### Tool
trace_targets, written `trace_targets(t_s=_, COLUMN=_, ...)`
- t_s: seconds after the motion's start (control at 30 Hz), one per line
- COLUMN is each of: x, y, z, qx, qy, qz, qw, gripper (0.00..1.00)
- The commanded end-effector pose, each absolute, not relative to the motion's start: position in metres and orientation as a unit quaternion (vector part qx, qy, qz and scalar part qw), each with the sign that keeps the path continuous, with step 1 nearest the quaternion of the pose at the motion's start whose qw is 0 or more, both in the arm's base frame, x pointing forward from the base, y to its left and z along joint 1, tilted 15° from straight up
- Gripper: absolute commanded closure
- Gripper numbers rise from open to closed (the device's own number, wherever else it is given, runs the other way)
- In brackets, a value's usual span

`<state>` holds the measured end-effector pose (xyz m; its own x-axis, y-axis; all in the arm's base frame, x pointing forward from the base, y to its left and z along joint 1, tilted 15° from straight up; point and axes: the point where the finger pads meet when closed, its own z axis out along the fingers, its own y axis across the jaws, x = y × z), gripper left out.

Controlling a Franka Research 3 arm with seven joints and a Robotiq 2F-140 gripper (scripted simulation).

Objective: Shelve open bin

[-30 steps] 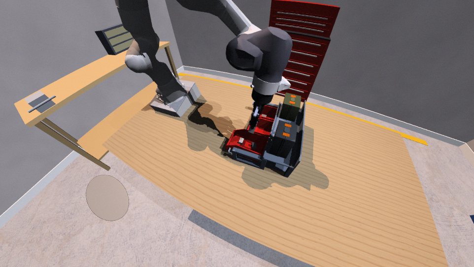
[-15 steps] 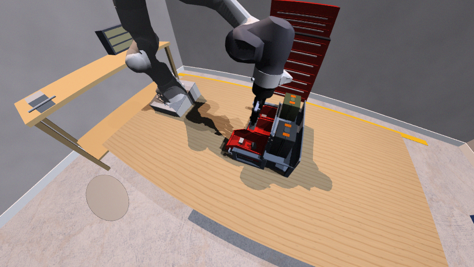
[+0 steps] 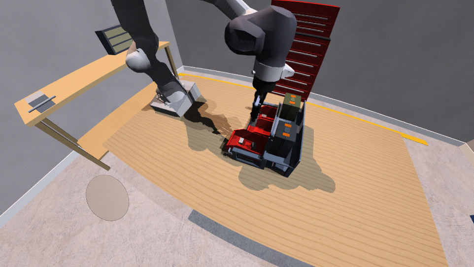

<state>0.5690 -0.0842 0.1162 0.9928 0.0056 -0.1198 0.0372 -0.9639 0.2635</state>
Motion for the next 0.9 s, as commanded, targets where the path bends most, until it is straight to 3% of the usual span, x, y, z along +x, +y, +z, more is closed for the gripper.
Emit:
trace_targets(t_s=0.0, x=0.567, y=-0.084, z=0.12, qx=0.989, qy=0.007, qz=-0.062, qw=0.135, gripper=0.94)
trace_targets(t_s=0.87, x=0.567, y=-0.08, z=0.134, qx=0.989, qy=0.007, qz=-0.062, qw=0.135, gripper=0.94)
